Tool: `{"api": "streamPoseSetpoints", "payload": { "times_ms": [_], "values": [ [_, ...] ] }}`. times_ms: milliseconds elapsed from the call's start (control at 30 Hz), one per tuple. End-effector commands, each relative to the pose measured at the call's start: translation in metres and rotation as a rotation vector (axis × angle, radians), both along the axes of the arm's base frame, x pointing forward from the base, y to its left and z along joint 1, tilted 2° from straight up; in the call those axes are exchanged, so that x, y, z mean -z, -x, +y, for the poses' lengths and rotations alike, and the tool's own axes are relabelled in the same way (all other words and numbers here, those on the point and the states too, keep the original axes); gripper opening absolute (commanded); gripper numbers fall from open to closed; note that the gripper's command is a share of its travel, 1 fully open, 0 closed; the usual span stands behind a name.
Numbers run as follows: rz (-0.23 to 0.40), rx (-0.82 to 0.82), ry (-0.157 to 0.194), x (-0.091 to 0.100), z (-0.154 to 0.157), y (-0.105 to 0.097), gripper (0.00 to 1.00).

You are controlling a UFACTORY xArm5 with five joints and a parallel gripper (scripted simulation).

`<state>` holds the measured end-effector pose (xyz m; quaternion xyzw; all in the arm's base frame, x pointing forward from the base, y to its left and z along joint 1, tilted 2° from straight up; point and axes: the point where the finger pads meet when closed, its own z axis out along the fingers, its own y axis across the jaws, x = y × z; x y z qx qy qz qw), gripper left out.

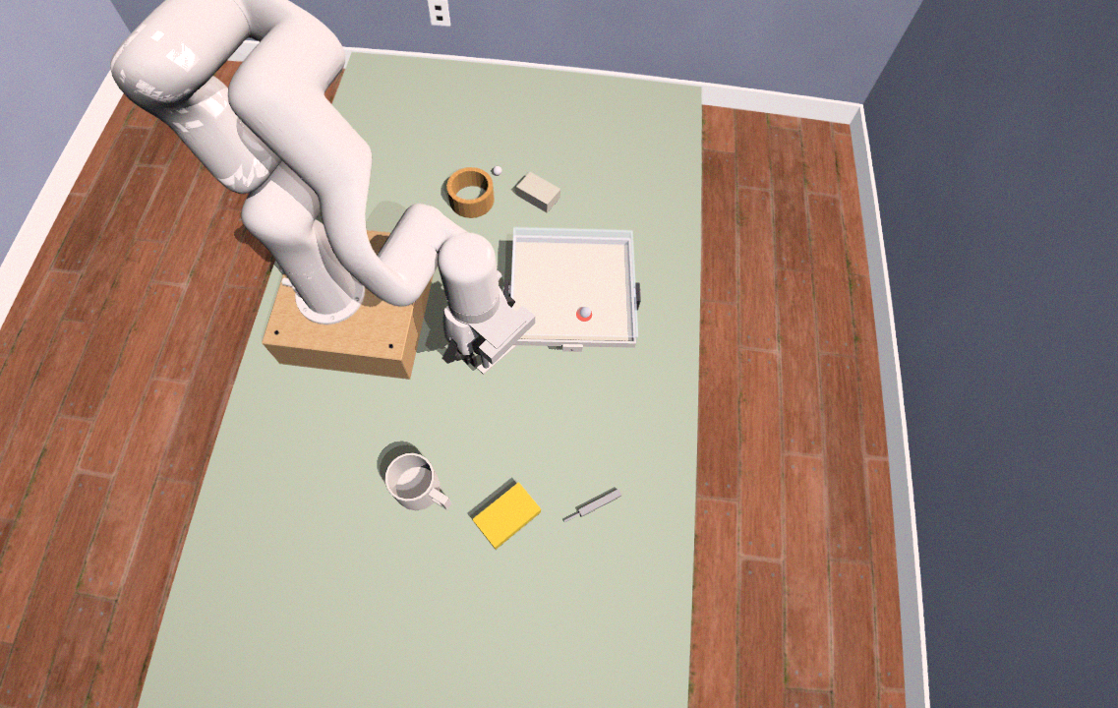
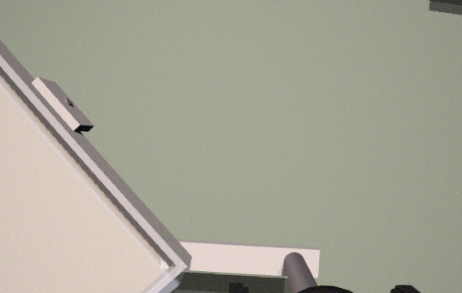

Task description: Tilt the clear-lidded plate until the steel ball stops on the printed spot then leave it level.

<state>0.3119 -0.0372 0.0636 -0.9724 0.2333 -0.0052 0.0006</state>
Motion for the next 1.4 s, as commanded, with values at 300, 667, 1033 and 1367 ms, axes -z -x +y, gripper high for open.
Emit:
{"api": "streamPoseSetpoints", "payload": {
  "times_ms": [300,667,1033,1367],
  "values": [
    [-0.003,0.0,0.0,-0.009,0.0,-0.001,0.62],
    [-0.003,0.0,0.0,-0.026,0.0,-0.001,0.62],
    [-0.003,0.0,0.0,-0.042,0.001,-0.001,0.62],
    [-0.003,0.0,0.0,-0.054,0.001,-0.001,0.62]
  ]
}}
